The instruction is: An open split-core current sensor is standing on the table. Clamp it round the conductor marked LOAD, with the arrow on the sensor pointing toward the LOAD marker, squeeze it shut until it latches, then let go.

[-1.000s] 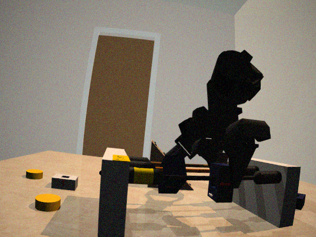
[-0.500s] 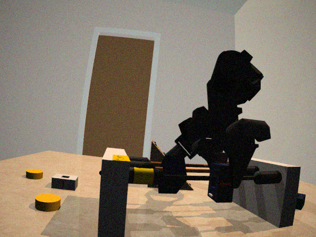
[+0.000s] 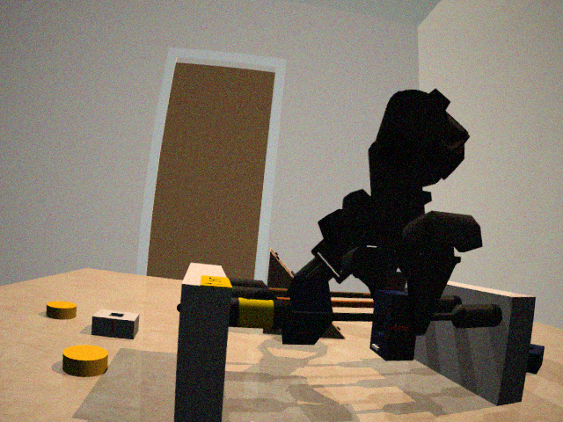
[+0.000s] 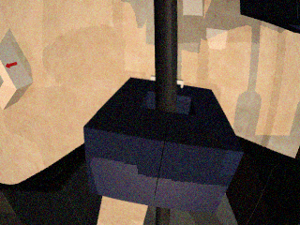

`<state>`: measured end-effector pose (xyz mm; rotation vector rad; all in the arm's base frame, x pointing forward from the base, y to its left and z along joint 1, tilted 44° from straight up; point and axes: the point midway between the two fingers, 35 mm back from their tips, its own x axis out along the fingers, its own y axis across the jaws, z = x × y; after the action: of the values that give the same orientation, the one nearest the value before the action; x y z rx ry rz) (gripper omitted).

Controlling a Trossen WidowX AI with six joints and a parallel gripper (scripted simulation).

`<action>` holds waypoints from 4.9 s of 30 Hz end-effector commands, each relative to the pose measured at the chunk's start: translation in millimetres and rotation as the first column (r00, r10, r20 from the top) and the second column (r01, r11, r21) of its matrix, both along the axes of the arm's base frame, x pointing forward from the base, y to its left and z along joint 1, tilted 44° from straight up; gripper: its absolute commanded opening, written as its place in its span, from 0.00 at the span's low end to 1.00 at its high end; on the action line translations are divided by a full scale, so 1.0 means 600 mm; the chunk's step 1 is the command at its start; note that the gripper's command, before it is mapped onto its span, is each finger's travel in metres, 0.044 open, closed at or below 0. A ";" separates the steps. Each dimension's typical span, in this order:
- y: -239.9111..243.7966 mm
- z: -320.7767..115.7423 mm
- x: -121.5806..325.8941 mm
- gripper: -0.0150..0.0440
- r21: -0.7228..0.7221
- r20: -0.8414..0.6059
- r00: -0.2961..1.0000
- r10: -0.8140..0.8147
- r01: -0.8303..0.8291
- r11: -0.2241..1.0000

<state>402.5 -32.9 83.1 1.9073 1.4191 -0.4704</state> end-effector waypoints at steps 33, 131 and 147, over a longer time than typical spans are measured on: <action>-0.001 0.002 0.000 0.25 -0.005 -0.015 1.000 0.017 -0.017 1.000; -0.132 0.075 -0.053 1.00 -0.015 0.012 1.000 -0.018 0.018 1.000; -0.132 0.075 -0.053 1.00 -0.015 0.012 1.000 -0.018 0.018 1.000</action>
<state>370.8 -111.8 127.6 1.9102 1.3882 -0.4806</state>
